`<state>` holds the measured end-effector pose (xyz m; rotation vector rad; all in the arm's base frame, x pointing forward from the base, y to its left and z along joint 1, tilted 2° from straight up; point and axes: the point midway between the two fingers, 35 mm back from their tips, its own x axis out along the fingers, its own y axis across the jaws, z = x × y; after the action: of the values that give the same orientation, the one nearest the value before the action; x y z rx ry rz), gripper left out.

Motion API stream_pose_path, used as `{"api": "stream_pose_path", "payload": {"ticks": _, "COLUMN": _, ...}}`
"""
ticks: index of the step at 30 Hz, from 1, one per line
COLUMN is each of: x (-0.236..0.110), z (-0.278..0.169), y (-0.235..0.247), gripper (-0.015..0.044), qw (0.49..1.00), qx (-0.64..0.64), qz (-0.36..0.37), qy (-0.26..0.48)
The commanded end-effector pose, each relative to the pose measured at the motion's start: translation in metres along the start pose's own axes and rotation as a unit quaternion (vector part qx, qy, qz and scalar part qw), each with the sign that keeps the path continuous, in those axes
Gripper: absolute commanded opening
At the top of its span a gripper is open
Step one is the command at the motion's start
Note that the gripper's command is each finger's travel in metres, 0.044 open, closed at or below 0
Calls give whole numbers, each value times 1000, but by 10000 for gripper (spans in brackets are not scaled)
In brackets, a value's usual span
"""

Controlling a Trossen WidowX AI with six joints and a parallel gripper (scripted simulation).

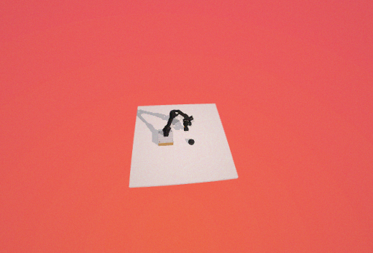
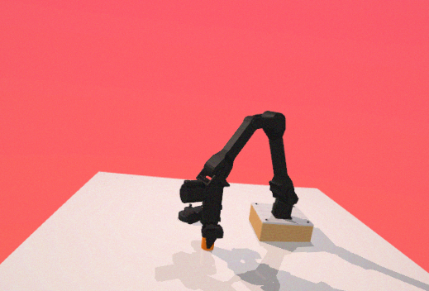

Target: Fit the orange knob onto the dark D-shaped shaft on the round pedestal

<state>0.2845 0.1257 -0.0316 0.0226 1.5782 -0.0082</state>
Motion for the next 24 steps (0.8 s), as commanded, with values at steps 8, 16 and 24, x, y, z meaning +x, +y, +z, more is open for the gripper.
{"api": "stream_pose_path", "payload": {"ticks": 8, "x": -44, "z": 3, "y": -1, "gripper": 0, "qw": 1000, "qx": -4, "qz": 2, "qy": 0}}
{"api": "stream_pose_path", "payload": {"ticks": 16, "x": -111, "z": -4, "y": -9, "gripper": 0, "qw": 1000, "qx": -2, "qz": 1, "qy": 1}}
{"api": "stream_pose_path", "payload": {"ticks": 24, "x": -140, "z": -12, "y": -15, "gripper": 0, "qw": 1000, "qx": -2, "qz": 1, "qy": 1}}
